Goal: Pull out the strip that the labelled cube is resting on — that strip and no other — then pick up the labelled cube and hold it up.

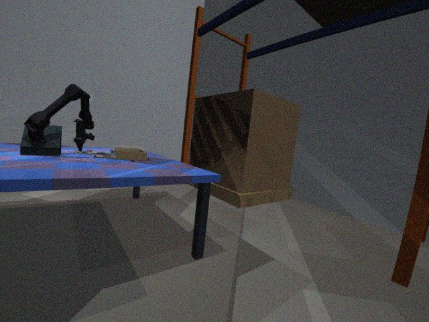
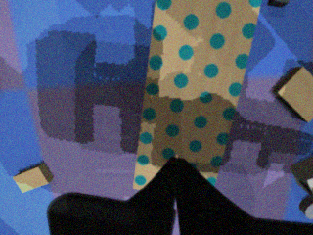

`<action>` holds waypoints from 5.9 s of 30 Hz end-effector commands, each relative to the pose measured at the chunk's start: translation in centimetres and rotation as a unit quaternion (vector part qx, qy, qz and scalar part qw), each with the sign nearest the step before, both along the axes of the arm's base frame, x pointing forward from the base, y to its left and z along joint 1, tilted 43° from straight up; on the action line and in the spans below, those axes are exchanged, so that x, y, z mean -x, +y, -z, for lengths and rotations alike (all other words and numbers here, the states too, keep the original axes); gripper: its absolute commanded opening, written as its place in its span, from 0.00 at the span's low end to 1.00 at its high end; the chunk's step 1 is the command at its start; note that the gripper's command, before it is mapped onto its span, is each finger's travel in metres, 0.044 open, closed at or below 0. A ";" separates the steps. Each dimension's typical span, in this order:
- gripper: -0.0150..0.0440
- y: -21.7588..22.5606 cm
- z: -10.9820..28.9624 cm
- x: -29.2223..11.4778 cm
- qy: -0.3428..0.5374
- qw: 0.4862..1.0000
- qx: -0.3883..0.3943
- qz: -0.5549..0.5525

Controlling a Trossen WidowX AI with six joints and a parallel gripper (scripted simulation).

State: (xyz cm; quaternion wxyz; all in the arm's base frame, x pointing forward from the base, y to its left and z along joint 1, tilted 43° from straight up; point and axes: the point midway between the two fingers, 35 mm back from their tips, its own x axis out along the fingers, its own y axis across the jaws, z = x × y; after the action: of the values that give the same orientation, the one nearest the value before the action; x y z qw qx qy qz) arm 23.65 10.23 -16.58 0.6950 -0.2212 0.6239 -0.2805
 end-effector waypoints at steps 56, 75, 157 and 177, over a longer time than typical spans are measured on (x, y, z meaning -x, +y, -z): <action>0.25 3.1 -2.7 2.9 0.015 1.000 0.002 0.005; 0.92 2.1 -3.9 -2.4 -0.036 0.997 -0.001 0.061; 0.68 -0.7 -4.5 -18.5 -0.041 0.997 0.001 0.061; 0.49 -1.5 -3.7 -18.6 -0.044 0.997 -0.001 0.063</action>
State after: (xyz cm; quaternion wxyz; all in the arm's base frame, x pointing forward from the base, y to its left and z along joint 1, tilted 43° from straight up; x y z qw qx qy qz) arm 42.23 8.73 -12.90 0.7029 -0.1686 0.6059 -0.3323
